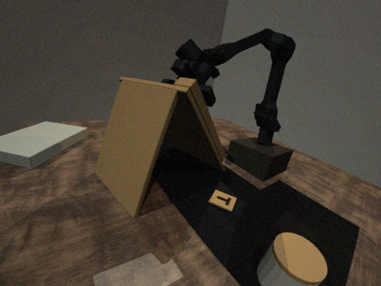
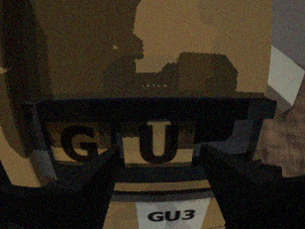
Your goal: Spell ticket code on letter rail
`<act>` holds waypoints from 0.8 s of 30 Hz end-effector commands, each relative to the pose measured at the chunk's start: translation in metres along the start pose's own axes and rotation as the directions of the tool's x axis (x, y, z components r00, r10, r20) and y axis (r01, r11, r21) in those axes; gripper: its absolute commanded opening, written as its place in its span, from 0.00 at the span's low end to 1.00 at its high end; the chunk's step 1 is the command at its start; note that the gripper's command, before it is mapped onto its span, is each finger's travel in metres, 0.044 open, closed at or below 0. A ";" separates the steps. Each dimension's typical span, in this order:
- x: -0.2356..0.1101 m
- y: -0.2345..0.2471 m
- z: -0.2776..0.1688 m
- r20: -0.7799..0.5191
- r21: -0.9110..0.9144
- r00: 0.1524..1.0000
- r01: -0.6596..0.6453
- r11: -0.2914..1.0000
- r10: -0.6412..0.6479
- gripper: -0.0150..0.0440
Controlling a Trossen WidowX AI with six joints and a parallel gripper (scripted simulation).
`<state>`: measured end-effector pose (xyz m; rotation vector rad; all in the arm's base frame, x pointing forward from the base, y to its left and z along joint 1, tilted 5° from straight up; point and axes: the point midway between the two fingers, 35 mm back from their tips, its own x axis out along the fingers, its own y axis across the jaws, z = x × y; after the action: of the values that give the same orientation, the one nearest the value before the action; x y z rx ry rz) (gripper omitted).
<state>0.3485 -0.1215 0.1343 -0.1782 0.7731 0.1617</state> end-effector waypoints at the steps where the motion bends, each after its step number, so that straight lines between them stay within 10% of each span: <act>1: -0.006 -0.001 0.002 0.005 -0.003 1.000 0.002 1.000 -0.002 0.75; 24: -0.017 -0.001 0.000 0.004 -0.003 1.000 0.002 1.000 -0.002 0.75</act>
<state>0.3387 -0.1238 0.1440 -0.1796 0.7714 0.1593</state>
